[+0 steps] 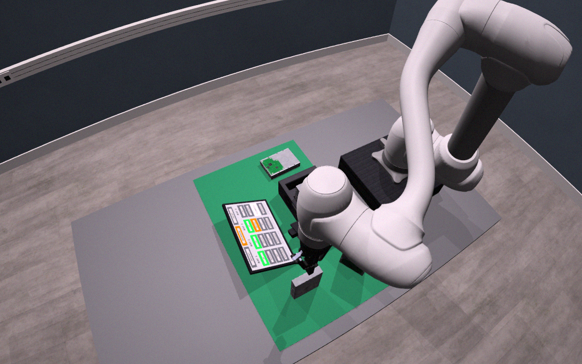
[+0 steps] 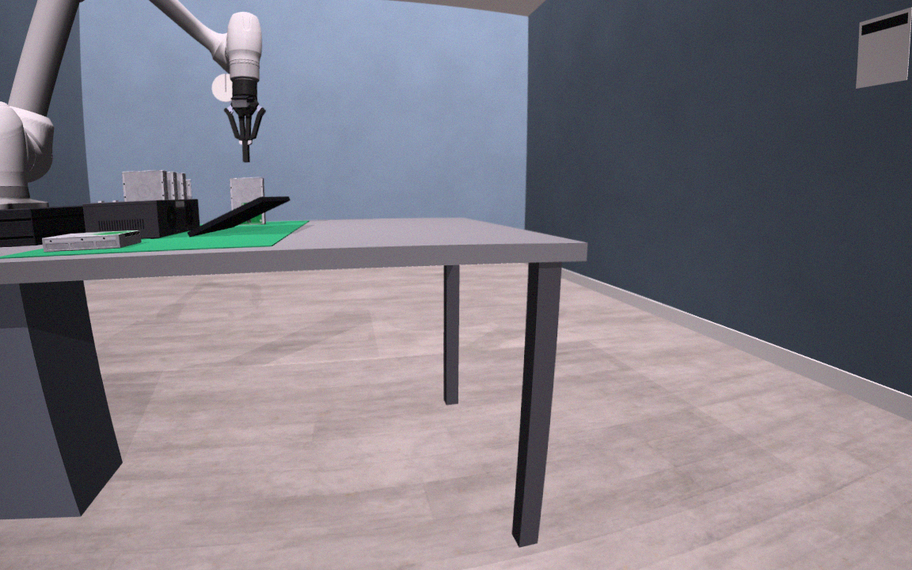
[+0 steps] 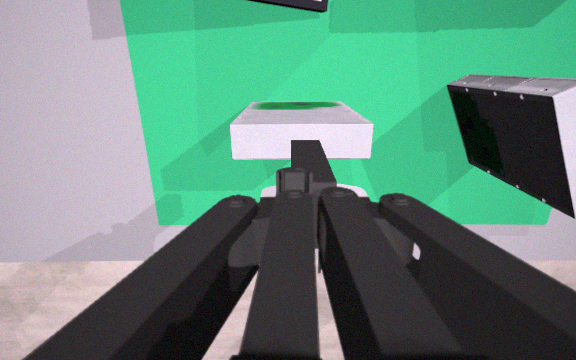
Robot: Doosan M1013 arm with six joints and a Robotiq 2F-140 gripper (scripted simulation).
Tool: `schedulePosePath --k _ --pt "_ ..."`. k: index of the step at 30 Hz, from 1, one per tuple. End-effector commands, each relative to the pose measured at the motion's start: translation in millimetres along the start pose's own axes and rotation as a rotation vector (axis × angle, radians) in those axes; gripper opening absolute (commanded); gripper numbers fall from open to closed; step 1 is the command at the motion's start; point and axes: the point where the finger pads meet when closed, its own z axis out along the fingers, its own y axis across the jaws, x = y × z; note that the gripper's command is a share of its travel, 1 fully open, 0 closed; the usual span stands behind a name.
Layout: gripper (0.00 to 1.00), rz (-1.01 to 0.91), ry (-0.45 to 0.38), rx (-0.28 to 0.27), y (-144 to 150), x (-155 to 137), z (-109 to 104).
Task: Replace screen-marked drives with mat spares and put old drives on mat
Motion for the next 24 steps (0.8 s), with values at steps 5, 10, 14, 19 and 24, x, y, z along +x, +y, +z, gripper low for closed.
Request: schedulePosePath --k 5,10,14,19,24 --pt "0.1 0.0 -0.001 0.001 -0.4 -0.3 -1.0" --pt "0.1 0.001 -0.001 0.001 -0.3 -0.3 -1.0" --pt "0.1 0.082 -0.001 0.001 14.0 -3.0 -2.4" --pt "0.1 0.412 -0.002 0.001 75.7 -10.9 -5.7" --pt "0.1 0.644 -0.005 -0.003 124.4 -13.3 -5.7"
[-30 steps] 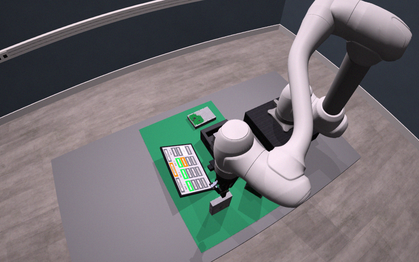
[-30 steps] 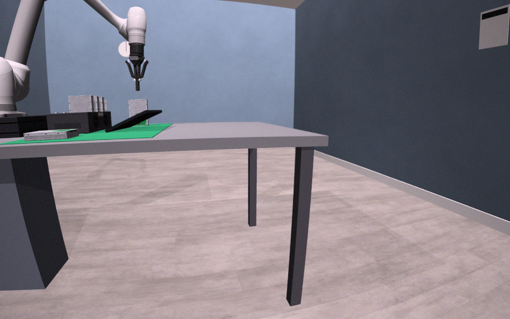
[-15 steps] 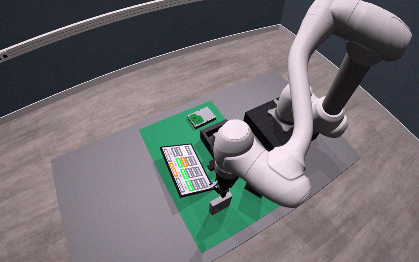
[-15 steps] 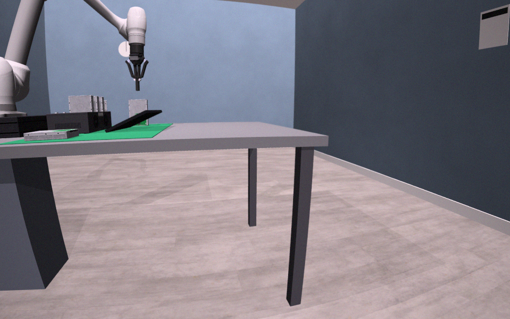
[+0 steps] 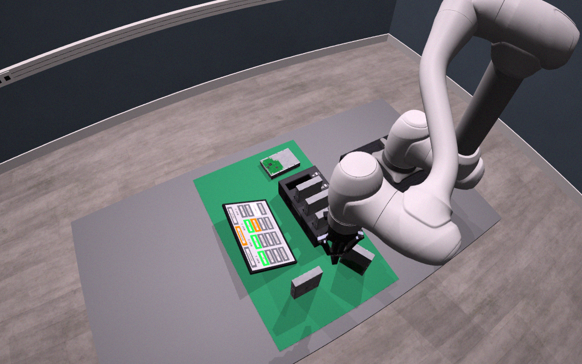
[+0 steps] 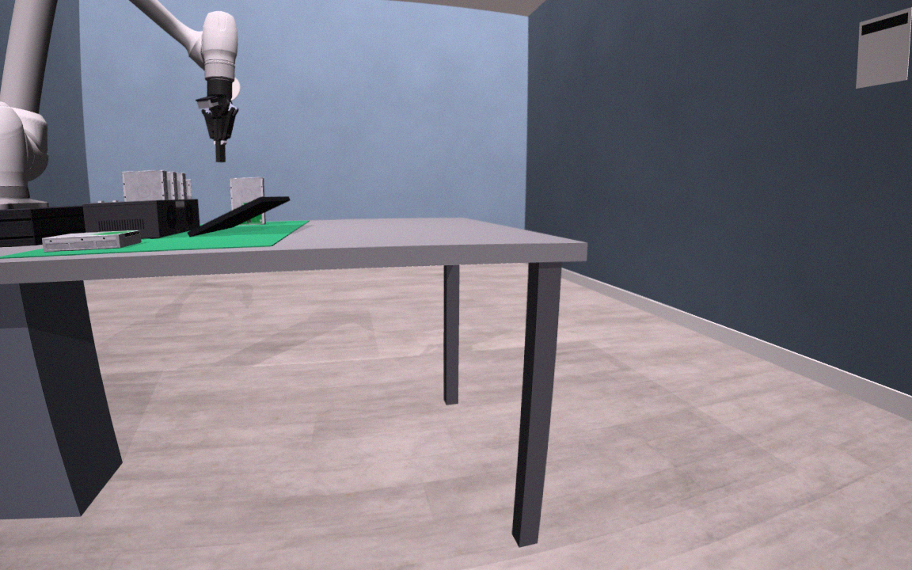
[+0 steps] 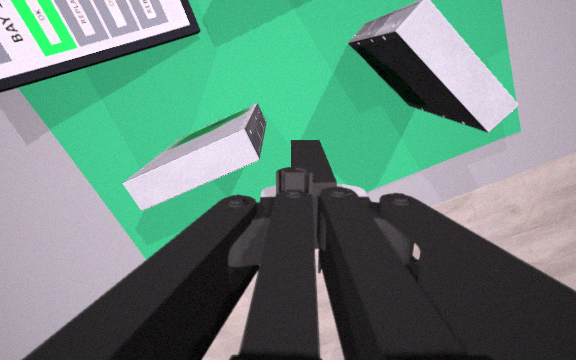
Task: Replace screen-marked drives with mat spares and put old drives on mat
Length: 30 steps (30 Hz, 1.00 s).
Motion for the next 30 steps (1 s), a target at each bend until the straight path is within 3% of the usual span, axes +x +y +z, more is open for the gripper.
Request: schedulePosePath --k 1,5,10,11,30 --pt "0.1 0.278 0.004 0.023 54.2 19.8 -1.2" --pt "0.1 0.48 -0.001 0.017 95.5 40.0 2.8" --pt "0.1 0.723 0.001 0.032 108.1 46.8 4.5" --pt "0.89 0.723 0.001 0.032 108.1 46.8 4.5" --pt "0.89 0.723 0.001 0.032 108.1 46.8 4.5"
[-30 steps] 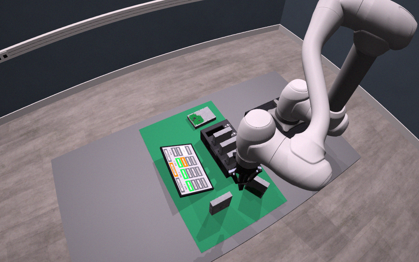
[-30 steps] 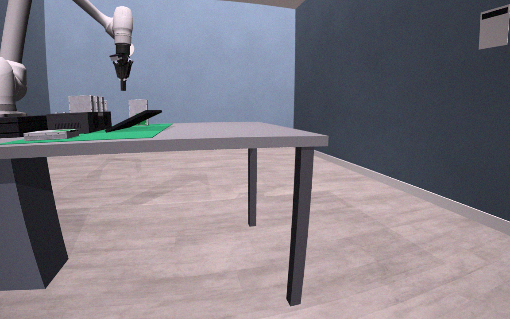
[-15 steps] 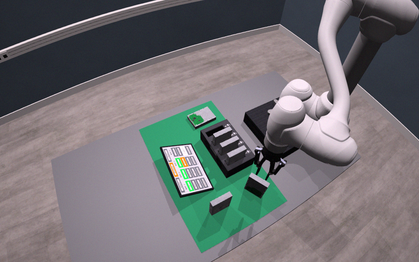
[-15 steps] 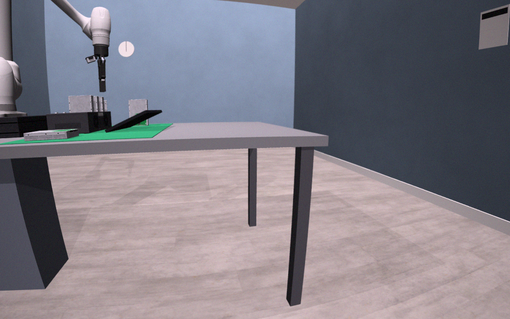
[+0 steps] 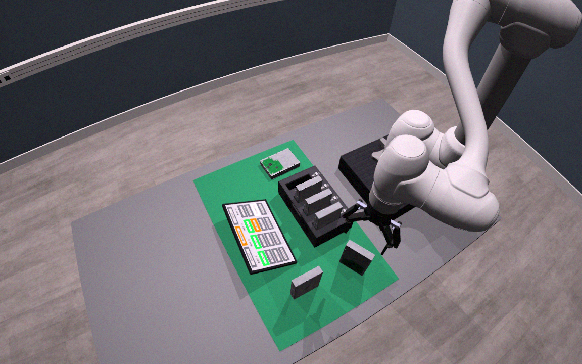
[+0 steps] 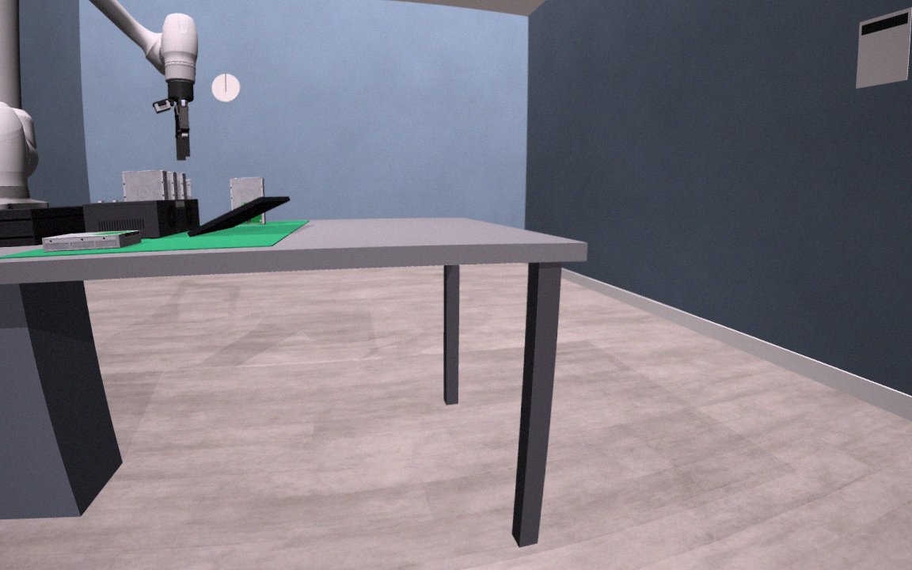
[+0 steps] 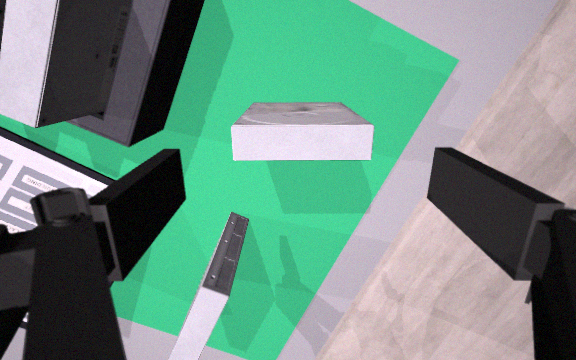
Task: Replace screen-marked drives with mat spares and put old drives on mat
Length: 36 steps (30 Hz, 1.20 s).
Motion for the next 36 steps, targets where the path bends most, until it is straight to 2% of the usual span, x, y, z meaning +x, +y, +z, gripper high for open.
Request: schedulePosePath --k 1,36 --pt "0.89 0.0 -0.001 -0.001 0.1 -0.5 -0.6" --pt "0.89 0.0 -0.001 0.0 0.3 -0.5 6.8"
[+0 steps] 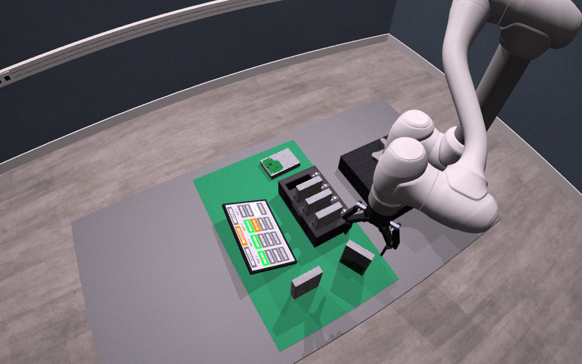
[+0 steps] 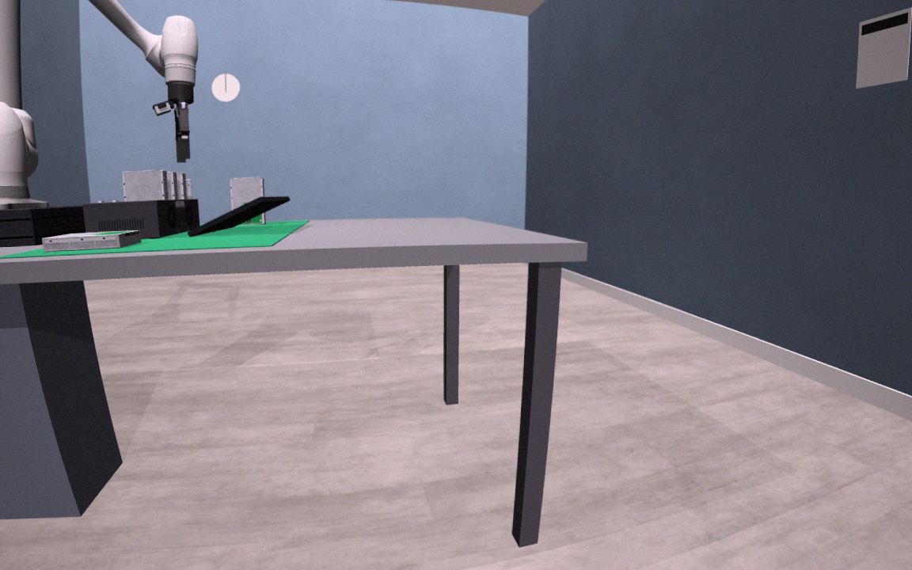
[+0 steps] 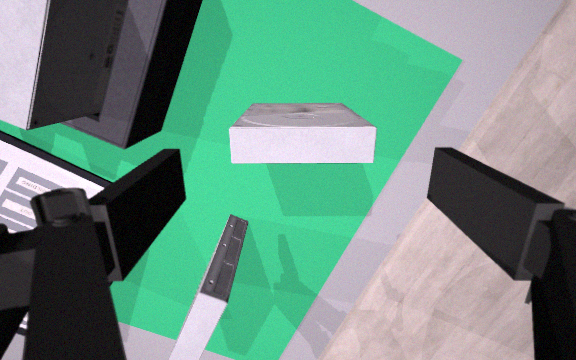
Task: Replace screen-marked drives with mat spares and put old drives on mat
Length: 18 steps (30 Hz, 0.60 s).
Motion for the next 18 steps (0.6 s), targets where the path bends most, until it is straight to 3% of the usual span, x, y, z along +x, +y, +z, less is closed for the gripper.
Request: schedulePosePath --k 1,18 --pt "0.89 0.0 -0.001 -0.001 0.2 -0.5 0.8" --pt "0.89 0.0 -0.001 -0.001 0.5 -0.5 20.6"
